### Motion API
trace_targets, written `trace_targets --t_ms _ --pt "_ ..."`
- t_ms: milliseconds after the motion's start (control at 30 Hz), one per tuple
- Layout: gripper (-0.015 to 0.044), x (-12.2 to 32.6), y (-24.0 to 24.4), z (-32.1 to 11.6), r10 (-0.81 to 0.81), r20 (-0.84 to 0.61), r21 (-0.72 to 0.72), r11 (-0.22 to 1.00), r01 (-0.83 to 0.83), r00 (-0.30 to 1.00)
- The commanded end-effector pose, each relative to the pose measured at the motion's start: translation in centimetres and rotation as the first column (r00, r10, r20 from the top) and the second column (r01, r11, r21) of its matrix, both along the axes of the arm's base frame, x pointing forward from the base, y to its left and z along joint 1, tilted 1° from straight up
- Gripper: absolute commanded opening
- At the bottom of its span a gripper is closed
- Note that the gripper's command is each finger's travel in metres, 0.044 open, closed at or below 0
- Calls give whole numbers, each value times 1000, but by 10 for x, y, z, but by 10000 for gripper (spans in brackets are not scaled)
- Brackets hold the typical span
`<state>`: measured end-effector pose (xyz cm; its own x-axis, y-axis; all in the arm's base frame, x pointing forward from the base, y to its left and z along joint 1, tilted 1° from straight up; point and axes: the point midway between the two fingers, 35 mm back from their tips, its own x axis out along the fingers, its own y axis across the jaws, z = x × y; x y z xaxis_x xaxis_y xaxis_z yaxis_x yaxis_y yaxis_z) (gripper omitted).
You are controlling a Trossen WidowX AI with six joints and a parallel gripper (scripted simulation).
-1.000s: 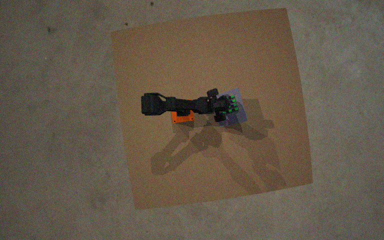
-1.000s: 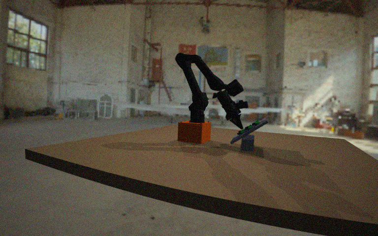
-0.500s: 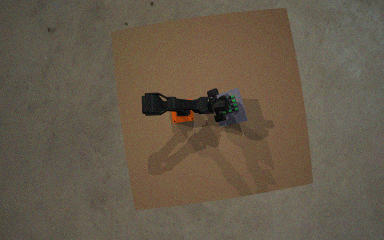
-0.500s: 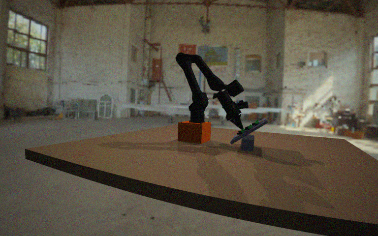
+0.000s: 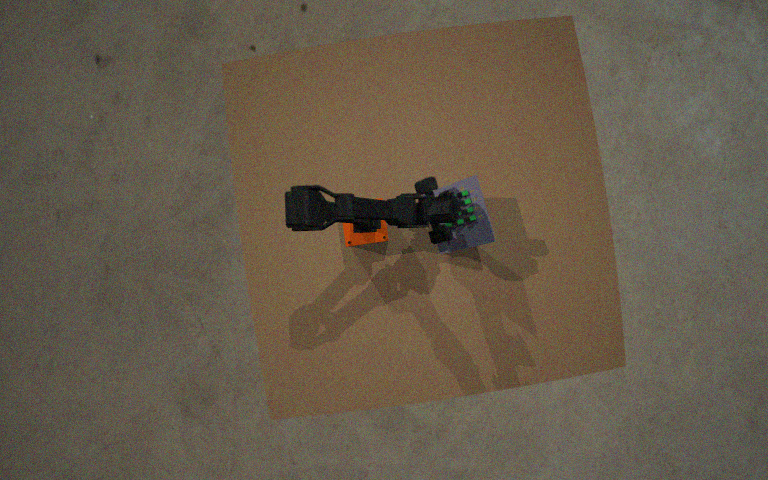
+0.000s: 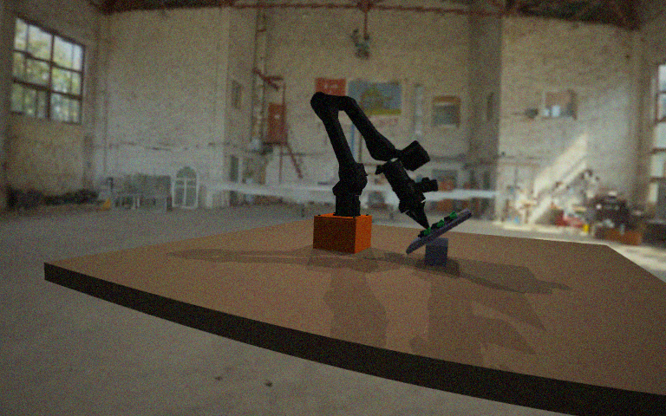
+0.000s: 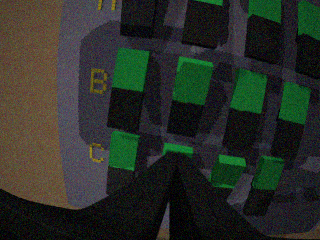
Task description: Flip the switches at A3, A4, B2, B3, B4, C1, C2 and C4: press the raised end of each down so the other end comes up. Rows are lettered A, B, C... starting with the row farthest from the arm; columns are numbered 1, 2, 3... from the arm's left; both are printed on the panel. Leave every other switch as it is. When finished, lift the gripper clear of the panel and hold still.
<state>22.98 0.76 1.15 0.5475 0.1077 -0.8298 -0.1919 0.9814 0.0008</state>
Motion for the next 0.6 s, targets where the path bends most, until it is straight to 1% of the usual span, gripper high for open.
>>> trace_targets --t_ms 0,300,400,567 --pt "0 0 0 -2 -5 -7 -2 1000 5 1000" --pt "0 0 0 -3 -5 -7 -2 1000 5 1000" --pt "0 -4 -2 8 -1 1 0 1000 1 1000" --pt "0 -24 -7 38 -4 11 2 1000 4 1000"
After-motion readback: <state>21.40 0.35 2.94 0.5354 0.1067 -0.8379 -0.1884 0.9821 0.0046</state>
